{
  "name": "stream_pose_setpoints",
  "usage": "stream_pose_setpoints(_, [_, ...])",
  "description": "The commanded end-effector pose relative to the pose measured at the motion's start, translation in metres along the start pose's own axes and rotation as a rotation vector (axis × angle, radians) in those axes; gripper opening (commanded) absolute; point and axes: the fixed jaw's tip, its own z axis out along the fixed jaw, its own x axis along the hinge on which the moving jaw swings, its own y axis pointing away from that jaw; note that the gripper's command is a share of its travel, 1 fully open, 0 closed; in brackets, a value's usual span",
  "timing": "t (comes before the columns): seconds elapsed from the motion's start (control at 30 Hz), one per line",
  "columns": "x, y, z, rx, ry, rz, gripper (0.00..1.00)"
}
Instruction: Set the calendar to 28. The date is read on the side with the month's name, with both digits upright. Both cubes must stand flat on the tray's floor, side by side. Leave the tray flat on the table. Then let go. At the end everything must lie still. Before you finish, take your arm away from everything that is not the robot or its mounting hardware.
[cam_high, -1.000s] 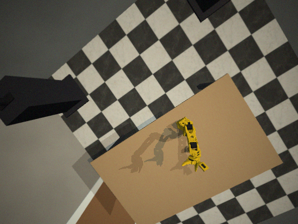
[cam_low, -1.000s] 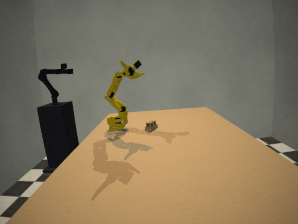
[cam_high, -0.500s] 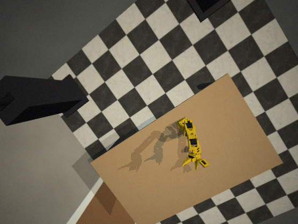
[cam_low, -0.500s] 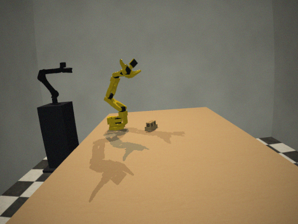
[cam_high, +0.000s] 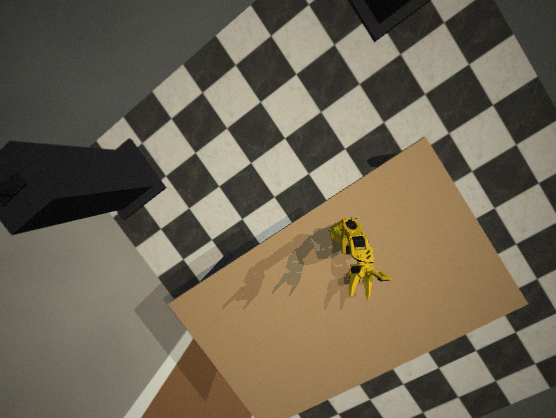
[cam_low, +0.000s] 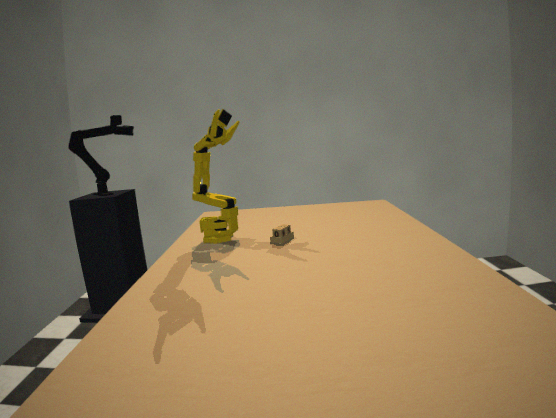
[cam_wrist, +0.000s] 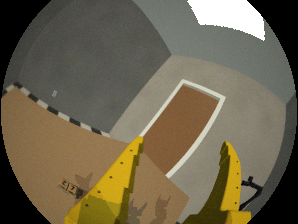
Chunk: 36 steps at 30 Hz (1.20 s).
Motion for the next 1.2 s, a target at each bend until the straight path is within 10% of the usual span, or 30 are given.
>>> stream_pose_setpoints(0.0, [-0.006,-0.005,-0.008,0.028,-0.032,0.001,0.36])
stream_pose_setpoints(0.37, [0.005,0.006,0.002,-0.042,0.022,-0.020,0.35])
stream_pose_setpoints(0.67, [0.052,0.067,0.020,-0.418,0.236,-0.146,0.35])
stream_pose_setpoints(0.73, [0.052,0.067,0.020,-0.418,0.236,-0.146,0.35])
stream_pose_setpoints(0.77, [0.065,0.085,0.021,-0.534,0.291,-0.185,0.35])
stream_pose_setpoints(1.17, [0.111,0.151,-0.011,-1.063,0.463,-0.378,0.35])
